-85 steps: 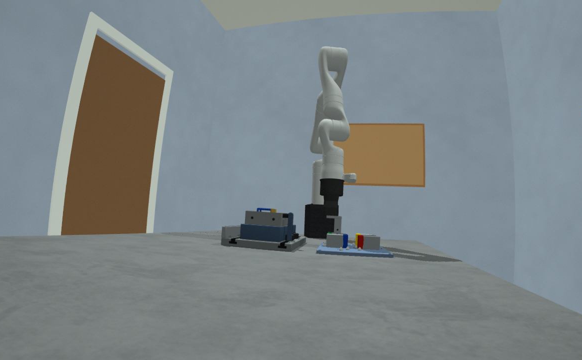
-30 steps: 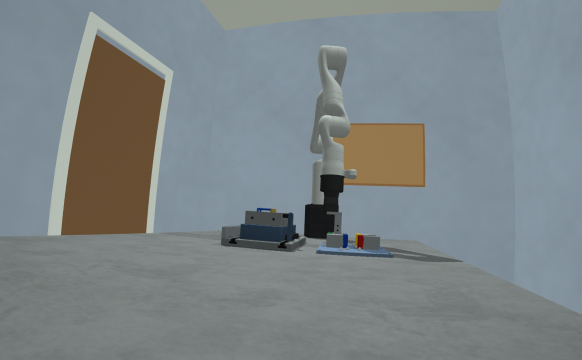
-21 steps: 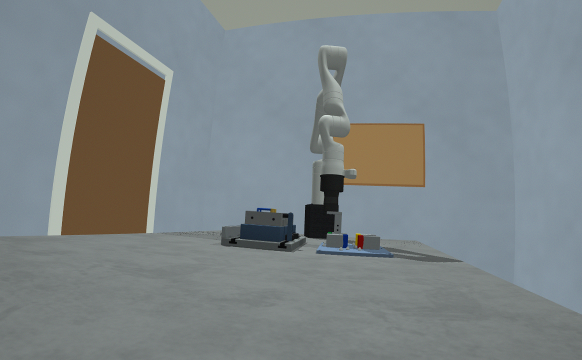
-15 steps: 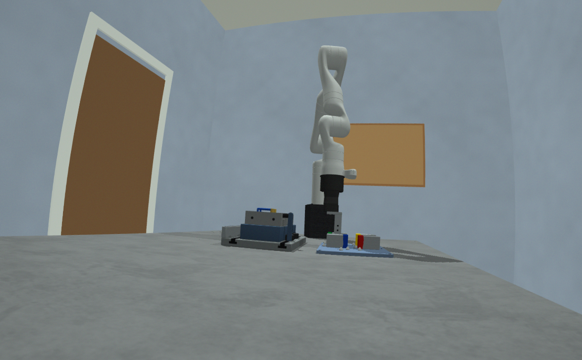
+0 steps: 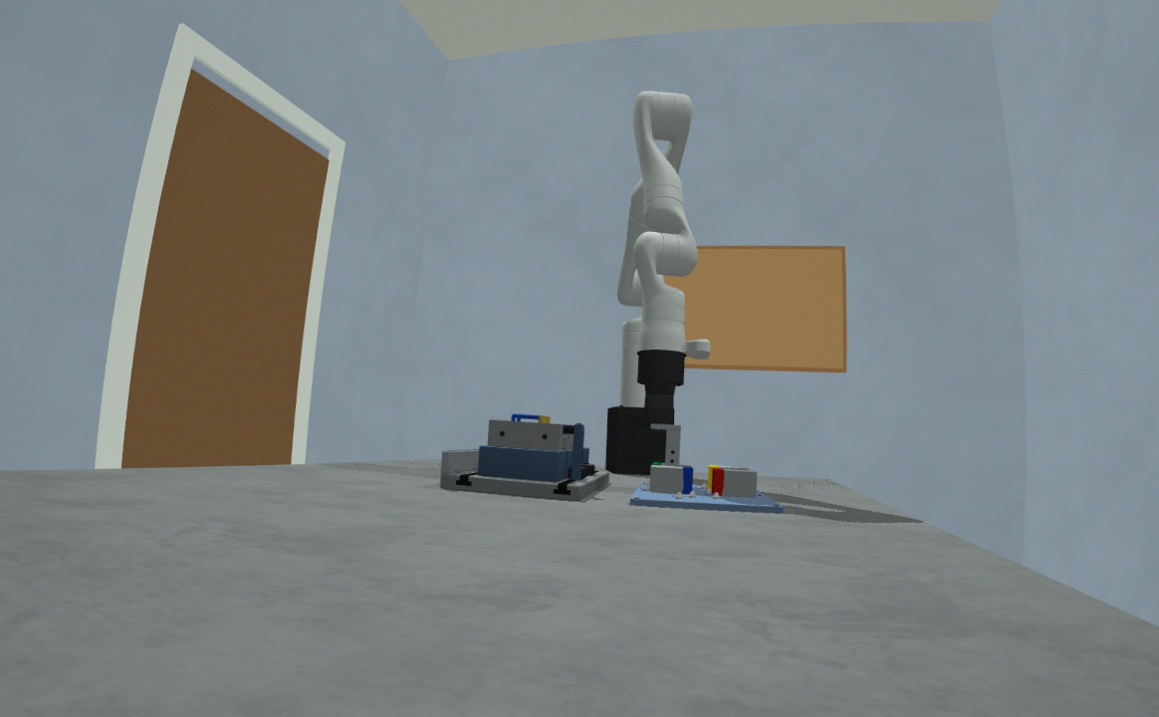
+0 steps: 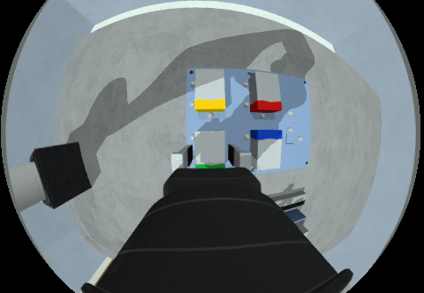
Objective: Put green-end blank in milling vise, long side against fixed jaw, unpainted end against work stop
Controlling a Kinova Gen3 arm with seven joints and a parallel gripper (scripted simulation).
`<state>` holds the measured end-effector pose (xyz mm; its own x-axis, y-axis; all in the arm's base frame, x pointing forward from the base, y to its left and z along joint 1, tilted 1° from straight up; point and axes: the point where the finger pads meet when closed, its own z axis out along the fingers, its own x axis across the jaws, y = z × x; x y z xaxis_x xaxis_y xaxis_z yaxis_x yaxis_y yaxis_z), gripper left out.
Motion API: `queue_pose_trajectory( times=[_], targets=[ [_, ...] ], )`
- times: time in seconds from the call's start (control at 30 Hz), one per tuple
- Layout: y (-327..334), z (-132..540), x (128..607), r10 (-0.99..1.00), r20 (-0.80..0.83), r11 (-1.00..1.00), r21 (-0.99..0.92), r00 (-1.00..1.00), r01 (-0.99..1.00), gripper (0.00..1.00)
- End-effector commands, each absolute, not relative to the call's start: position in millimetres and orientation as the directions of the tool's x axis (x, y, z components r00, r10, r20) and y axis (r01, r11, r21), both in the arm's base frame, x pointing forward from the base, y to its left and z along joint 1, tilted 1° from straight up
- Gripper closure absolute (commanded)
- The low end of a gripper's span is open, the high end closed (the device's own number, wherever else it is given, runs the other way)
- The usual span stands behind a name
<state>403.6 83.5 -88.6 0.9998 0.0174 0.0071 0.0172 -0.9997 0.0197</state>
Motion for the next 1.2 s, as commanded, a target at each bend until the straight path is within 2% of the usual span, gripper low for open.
queue_pose_trajectory(
  times=[0.0, 1.17],
  targets=[
    [84, -89, 404, 0.017, 0.008, -1.0, 0.019, 1.0, 0.017, 0.0],
    [83, -100, 404, 0.017, 0.008, -1.0, 0.019, 1.0, 0.017, 0.0]
  ],
)
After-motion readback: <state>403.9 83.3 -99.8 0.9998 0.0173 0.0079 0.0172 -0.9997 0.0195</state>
